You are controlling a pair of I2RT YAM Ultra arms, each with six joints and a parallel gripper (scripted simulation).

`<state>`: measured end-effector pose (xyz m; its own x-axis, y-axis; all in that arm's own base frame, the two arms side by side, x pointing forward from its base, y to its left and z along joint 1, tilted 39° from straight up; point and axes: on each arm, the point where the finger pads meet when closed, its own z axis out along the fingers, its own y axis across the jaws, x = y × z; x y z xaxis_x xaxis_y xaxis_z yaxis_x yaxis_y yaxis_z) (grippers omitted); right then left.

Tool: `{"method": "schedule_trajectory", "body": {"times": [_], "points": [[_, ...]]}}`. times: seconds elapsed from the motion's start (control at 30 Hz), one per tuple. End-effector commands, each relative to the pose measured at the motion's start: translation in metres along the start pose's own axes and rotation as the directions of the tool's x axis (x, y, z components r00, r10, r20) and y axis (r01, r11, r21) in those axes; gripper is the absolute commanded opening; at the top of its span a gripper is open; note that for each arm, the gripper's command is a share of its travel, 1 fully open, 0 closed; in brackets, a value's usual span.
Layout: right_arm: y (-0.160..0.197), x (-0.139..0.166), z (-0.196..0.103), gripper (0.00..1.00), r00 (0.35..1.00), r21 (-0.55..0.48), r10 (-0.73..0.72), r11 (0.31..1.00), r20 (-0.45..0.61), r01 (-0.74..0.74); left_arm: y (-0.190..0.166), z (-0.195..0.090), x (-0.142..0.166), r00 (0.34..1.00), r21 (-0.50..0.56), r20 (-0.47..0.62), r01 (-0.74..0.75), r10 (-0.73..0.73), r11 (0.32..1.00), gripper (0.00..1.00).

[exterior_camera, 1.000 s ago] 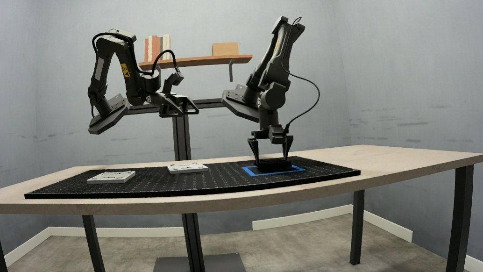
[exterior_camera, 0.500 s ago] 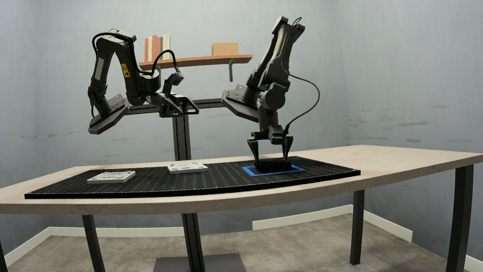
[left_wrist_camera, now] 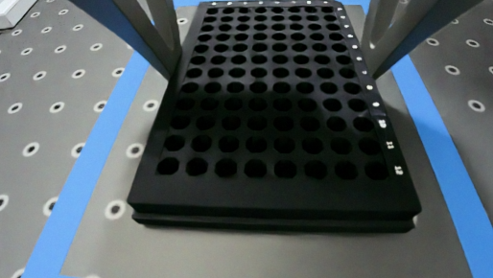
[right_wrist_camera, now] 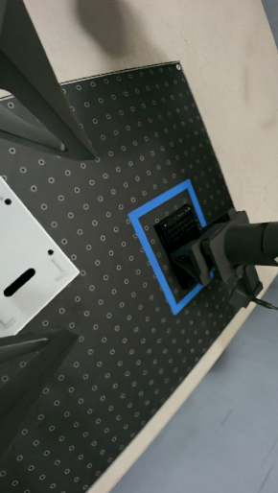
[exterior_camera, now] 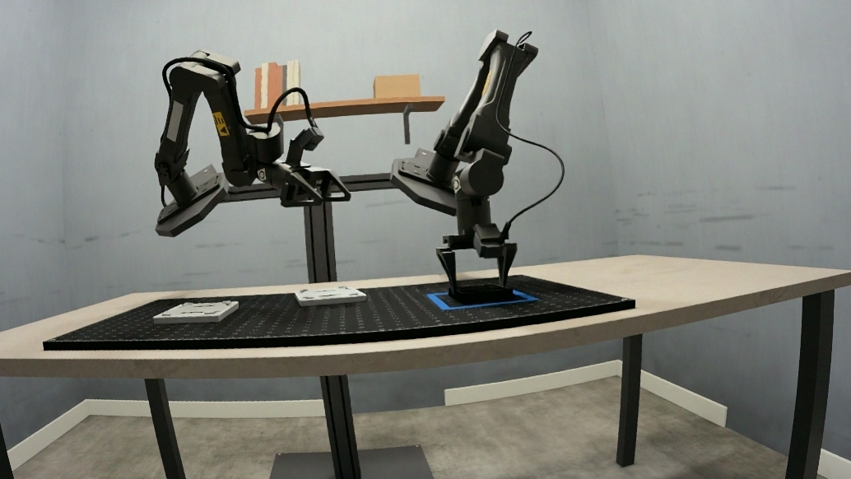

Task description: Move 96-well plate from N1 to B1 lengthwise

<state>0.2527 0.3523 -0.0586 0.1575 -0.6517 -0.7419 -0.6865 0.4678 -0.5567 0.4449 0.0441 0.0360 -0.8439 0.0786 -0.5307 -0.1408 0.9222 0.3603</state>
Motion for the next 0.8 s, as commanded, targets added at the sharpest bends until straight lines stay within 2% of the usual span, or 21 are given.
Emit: {"method": "schedule_trajectory", "body": {"times": [0.0, 0.13, 0.2, 0.77], "points": [[0.005, -0.021, 0.004, 1.0, 0.998, -0.01, 0.006, 1.0, 0.068, -0.005, -0.003, 0.0, 0.004, 1.0, 0.004, -0.001, -0.007, 0.007, 1.0, 0.79], [0.005, -0.021, 0.004, 1.0, 0.998, -0.01, 0.006, 1.0, 0.068, -0.005, -0.003, 0.0, 0.004, 1.0, 0.004, -0.001, -0.007, 0.007, 1.0, 0.79], [0.005, -0.021, 0.004, 1.0, 0.998, -0.01, 0.006, 1.0, 0.068, -0.005, -0.003, 0.0, 0.004, 1.0, 0.004, -0.001, -0.007, 0.007, 1.0, 1.0], [0.005, -0.021, 0.004, 1.0, 0.998, -0.01, 0.006, 1.0, 0.068, -0.005, -0.002, -0.026, 0.013, 1.0, -0.004, -0.014, -0.015, 0.015, 1.0, 1.0]]}}
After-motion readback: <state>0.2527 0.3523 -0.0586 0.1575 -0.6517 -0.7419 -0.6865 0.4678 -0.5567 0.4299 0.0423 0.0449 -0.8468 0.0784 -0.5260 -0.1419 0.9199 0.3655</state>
